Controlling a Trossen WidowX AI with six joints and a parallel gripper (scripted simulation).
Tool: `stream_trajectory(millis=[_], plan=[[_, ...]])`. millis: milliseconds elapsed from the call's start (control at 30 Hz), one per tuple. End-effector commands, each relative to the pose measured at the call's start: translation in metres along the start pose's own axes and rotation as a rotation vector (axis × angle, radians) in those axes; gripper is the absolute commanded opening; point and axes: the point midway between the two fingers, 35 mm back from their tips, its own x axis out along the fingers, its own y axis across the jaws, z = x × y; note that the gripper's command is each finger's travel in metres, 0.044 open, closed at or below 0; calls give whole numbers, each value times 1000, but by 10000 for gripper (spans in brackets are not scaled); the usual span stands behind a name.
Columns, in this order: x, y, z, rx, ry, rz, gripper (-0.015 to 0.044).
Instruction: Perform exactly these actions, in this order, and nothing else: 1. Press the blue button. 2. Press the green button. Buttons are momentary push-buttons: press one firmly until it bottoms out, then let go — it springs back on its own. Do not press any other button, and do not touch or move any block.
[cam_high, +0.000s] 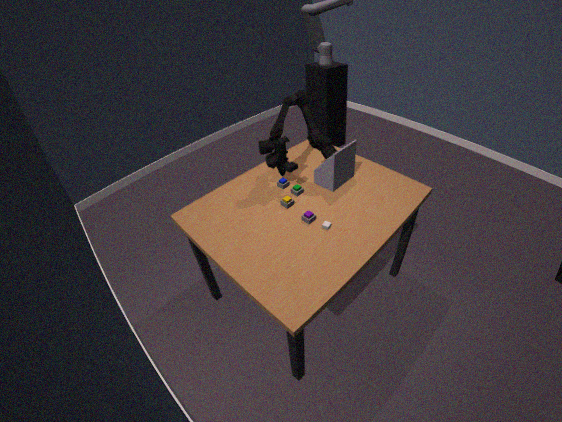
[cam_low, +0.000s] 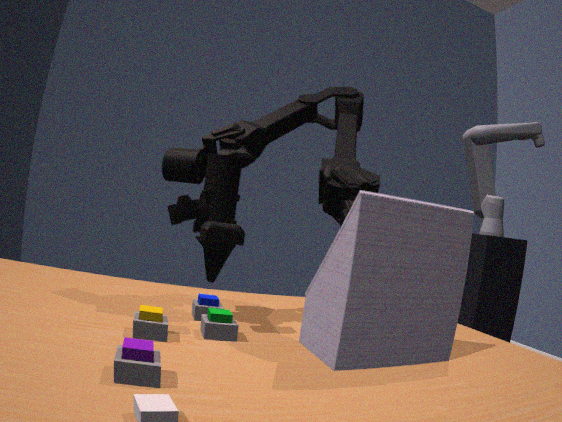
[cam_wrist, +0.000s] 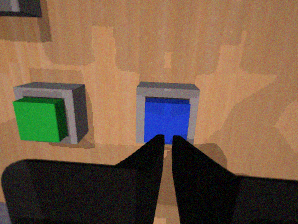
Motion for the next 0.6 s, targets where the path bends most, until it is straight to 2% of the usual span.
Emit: stream_trajectory(millis=[0, 567], plan=[[1, 1, 0, -6, -2, 3, 20], [27, 1, 1, -6, -1, 4, 20]])
